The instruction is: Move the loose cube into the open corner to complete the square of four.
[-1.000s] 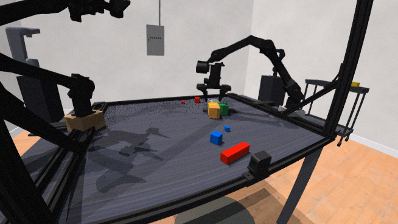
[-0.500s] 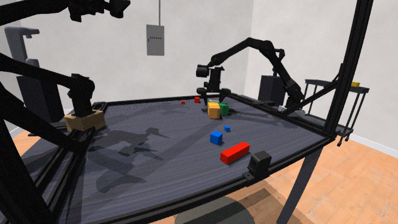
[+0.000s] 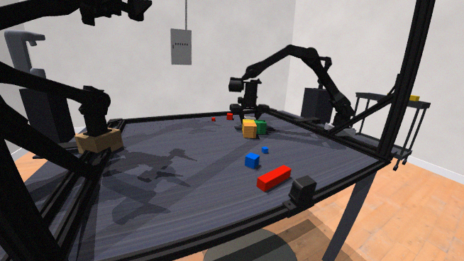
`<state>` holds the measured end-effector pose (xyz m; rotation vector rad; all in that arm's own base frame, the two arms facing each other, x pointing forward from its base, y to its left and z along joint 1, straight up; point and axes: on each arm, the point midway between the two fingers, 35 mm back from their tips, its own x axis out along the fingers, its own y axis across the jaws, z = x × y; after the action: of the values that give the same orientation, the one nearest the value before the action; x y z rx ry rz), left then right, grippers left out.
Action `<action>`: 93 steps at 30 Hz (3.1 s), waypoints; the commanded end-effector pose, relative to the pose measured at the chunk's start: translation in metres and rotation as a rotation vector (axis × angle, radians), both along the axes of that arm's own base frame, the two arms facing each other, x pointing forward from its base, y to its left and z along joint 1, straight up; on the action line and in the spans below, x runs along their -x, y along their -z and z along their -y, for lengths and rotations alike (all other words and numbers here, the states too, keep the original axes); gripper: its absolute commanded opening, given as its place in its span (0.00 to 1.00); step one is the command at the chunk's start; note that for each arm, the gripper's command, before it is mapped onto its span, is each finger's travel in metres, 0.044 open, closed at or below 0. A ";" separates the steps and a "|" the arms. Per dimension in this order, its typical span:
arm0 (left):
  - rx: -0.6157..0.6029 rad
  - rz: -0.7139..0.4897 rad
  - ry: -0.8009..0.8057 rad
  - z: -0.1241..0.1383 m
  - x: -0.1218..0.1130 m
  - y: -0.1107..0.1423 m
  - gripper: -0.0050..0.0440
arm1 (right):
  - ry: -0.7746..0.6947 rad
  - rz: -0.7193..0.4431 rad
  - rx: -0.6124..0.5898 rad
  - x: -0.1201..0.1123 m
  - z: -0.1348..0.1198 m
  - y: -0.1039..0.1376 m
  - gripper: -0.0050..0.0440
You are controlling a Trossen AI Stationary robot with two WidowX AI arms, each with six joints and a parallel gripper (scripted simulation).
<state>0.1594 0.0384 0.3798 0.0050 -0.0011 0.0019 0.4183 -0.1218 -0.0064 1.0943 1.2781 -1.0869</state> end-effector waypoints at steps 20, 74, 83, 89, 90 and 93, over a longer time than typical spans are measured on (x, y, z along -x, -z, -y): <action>0.006 0.000 0.002 0.001 0.000 0.000 0.92 | -0.003 -0.005 0.002 -0.001 0.001 -0.021 0.27; 0.006 0.000 0.002 0.001 0.000 0.000 0.92 | 0.233 -0.005 0.001 0.073 -0.145 -0.074 0.10; 0.006 0.000 0.002 0.001 0.000 0.000 0.92 | 0.233 -0.005 0.001 0.074 -0.145 -0.021 0.10; 0.006 0.000 0.002 0.001 0.000 0.000 0.92 | 0.233 -0.005 0.001 0.074 -0.145 -0.016 0.10; 0.006 0.000 0.002 0.001 0.000 0.000 0.92 | 0.233 -0.005 0.001 0.074 -0.145 -0.014 0.10; 0.006 0.000 0.002 0.001 0.000 0.000 0.92 | 0.233 -0.005 0.001 0.074 -0.145 -0.010 0.10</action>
<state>0.1594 0.0383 0.3800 0.0052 -0.0012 0.0019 0.3469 0.0233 0.0115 1.2693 1.1669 -1.2516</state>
